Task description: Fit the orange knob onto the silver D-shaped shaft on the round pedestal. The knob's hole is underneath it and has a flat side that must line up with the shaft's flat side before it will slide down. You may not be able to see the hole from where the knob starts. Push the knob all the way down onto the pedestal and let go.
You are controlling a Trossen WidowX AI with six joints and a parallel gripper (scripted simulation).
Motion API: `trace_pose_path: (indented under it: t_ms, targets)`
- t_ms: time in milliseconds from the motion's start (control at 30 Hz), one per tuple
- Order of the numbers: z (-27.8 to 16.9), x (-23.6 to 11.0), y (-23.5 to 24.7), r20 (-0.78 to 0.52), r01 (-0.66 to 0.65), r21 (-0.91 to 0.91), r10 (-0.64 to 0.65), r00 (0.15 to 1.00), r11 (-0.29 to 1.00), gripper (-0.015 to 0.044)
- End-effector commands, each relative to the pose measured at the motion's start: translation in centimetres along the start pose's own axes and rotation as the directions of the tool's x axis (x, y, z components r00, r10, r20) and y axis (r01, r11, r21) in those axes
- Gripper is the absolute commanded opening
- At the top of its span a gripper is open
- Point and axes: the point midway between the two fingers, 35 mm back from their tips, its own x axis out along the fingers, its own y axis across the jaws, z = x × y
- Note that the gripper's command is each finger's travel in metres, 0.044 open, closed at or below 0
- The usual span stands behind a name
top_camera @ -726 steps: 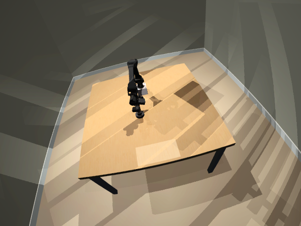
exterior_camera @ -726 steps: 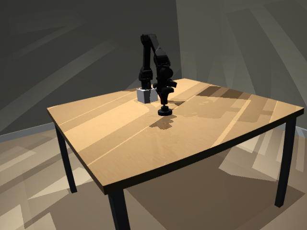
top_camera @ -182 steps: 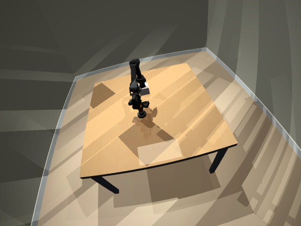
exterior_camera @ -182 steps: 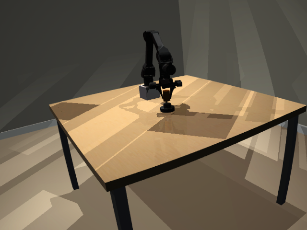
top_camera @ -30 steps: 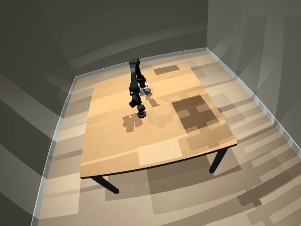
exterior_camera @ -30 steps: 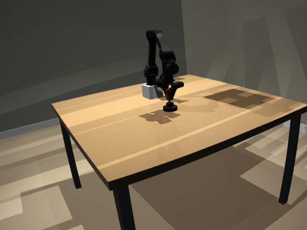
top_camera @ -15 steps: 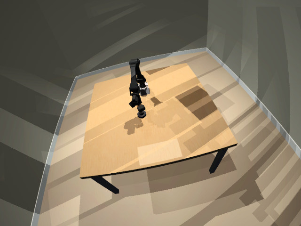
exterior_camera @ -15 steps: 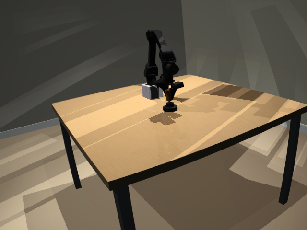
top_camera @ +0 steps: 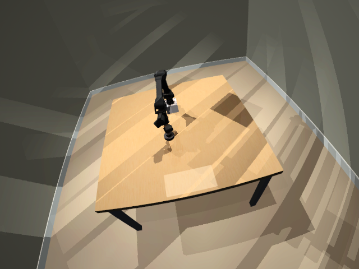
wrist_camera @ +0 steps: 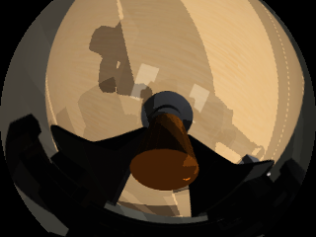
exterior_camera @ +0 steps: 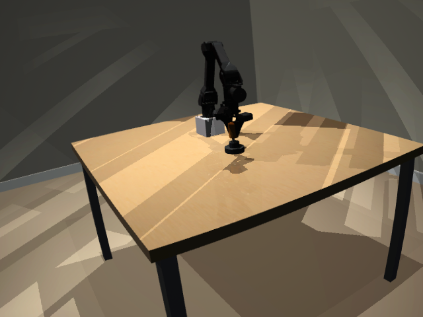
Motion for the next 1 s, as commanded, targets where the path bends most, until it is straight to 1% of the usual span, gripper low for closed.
trace_pose_path:
  t_ms: [0, 67, 133, 967]
  targets:
    - [0.14, -0.26, 0.19, 0.005, -0.004, 0.072, 0.004, 1.000, 0.997, 0.0000]
    - [0.15, -0.23, 0.23, 0.005, -0.004, 0.153, 0.004, 1.000, 0.988, 0.0000]
    - [0.15, -0.13, 0.22, 0.005, -0.005, 0.194, 0.004, 1.000, 0.981, 0.0000]
    - [0.08, 0.29, 0.06, 0.005, -0.004, 0.194, 0.003, 1.000, 0.981, 0.0000]
